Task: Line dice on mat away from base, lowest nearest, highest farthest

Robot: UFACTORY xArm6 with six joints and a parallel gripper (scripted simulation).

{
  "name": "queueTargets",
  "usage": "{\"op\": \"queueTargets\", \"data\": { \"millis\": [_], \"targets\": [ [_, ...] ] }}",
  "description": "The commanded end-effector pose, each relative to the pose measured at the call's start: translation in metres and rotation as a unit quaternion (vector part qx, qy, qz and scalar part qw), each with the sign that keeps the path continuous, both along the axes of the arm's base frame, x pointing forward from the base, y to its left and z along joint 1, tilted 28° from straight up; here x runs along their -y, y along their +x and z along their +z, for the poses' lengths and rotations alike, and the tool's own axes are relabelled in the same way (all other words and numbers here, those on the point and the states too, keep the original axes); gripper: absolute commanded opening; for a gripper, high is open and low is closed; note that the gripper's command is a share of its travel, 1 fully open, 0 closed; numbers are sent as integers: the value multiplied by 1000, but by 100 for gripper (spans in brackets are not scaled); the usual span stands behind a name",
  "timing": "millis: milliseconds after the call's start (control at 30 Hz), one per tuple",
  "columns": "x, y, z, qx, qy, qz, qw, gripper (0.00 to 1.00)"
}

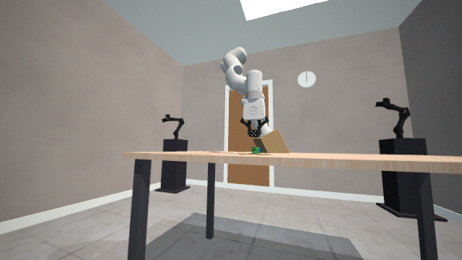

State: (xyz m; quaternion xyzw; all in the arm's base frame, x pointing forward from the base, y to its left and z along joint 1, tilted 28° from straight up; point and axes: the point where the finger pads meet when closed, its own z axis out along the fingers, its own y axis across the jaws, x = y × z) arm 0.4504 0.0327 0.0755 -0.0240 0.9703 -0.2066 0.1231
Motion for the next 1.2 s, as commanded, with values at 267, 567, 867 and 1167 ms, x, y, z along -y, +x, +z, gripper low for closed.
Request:
{"op": "queueTargets", "data": {
  "millis": [267, 567, 867, 1167],
  "targets": [
    [21, 14, -46, 1, 0, 0, 1000, 27],
    [27, 19, -61, 1, 0, 0, 1000, 27],
    [28, 19, -62, 1, 0, 0, 1000, 27],
    [28, 19, -62, 1, 0, 0, 1000, 27]
  ]
}}
